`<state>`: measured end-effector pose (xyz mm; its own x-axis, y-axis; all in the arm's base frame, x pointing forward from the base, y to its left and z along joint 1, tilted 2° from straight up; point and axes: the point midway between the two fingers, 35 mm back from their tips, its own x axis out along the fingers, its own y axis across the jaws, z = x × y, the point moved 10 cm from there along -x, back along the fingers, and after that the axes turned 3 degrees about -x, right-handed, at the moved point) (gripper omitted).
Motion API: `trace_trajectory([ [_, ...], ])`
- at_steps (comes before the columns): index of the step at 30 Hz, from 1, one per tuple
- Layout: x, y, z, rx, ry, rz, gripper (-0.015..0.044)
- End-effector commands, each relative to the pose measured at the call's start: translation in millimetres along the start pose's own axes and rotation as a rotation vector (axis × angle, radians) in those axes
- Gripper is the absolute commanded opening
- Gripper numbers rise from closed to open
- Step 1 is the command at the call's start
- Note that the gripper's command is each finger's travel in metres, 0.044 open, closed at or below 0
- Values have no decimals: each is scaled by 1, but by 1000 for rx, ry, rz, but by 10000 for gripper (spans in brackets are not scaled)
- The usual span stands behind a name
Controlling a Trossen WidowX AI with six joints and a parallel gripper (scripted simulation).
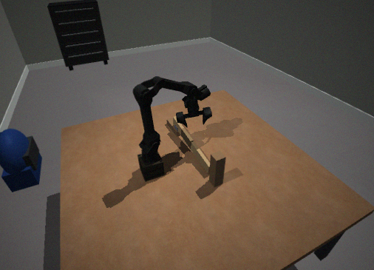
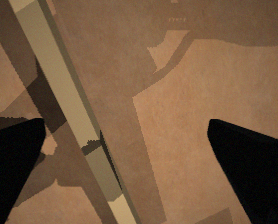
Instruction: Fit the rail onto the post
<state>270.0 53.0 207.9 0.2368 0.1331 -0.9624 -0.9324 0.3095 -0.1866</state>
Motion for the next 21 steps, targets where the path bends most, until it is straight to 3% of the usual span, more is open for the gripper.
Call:
trace_trajectory([
  [1, 26, -15, -57, -162, 99, 61, 440],
  [9, 46, -16, -127, -343, 155, 160, 440],
  [21, 50, -16, -129, -347, 155, 163, 440],
])
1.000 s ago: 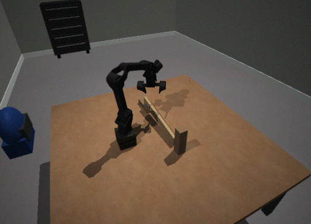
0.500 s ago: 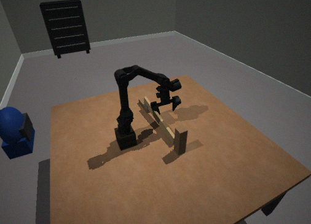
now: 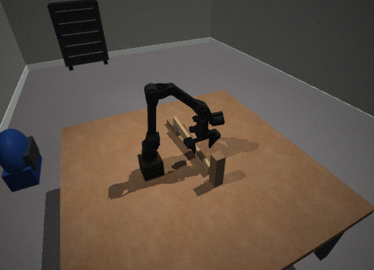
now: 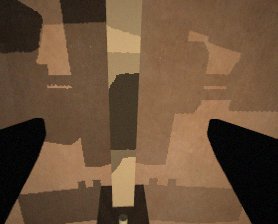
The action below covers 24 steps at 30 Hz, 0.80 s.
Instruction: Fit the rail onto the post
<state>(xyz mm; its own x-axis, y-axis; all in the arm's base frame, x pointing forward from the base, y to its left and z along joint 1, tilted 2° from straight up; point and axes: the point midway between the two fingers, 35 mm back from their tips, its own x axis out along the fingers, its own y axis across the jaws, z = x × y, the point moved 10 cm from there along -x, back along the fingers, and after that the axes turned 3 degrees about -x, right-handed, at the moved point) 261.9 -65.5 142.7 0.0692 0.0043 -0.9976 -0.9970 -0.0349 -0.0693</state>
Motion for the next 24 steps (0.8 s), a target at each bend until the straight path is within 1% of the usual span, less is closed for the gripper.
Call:
trace_trajectory([
  [1, 7, 1, -2, -8, 1, 10, 440],
  [24, 45, 0, -2, -7, 1, 11, 440],
])
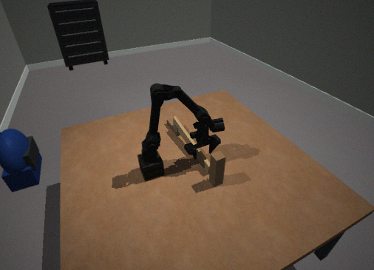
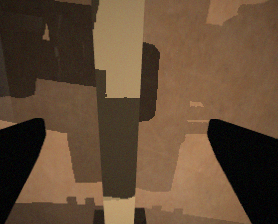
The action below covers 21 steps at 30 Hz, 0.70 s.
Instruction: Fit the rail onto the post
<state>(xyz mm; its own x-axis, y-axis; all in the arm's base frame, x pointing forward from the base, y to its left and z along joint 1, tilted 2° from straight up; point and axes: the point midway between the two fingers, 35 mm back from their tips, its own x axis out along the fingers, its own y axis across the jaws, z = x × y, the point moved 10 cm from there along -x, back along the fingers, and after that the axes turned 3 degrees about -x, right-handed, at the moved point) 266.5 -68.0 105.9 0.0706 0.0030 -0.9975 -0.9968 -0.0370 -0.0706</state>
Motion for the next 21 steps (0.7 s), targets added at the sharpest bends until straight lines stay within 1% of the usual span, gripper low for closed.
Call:
trace_trajectory([
  [1, 10, 2, 0, -5, 0, 12, 440],
  [18, 35, 5, 0, -6, 0, 12, 440],
  [21, 35, 5, 0, -6, 0, 12, 361],
])
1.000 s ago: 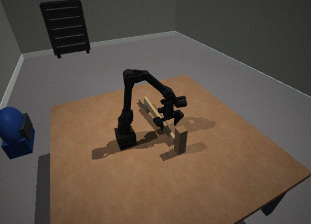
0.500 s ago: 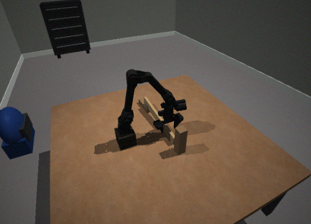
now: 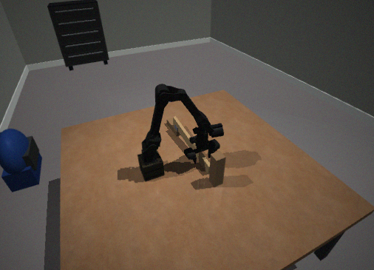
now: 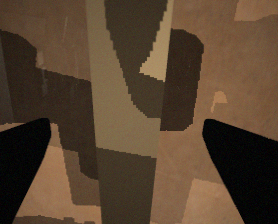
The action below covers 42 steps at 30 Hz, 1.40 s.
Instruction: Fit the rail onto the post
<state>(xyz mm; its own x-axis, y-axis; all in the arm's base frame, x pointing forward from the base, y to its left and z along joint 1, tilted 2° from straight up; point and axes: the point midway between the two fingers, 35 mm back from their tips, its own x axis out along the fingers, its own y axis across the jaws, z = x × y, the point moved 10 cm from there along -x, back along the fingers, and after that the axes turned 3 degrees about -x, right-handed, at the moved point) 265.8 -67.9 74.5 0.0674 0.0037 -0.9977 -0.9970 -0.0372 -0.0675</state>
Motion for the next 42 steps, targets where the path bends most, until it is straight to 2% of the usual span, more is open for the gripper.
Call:
trace_trajectory([
  [1, 3, 2, 0, -6, 1, 9, 335],
  [12, 3, 2, 0, -6, 1, 9, 46],
  [19, 3, 2, 0, -6, 1, 9, 0],
  [42, -2, 1, 1, -6, 1, 9, 0],
])
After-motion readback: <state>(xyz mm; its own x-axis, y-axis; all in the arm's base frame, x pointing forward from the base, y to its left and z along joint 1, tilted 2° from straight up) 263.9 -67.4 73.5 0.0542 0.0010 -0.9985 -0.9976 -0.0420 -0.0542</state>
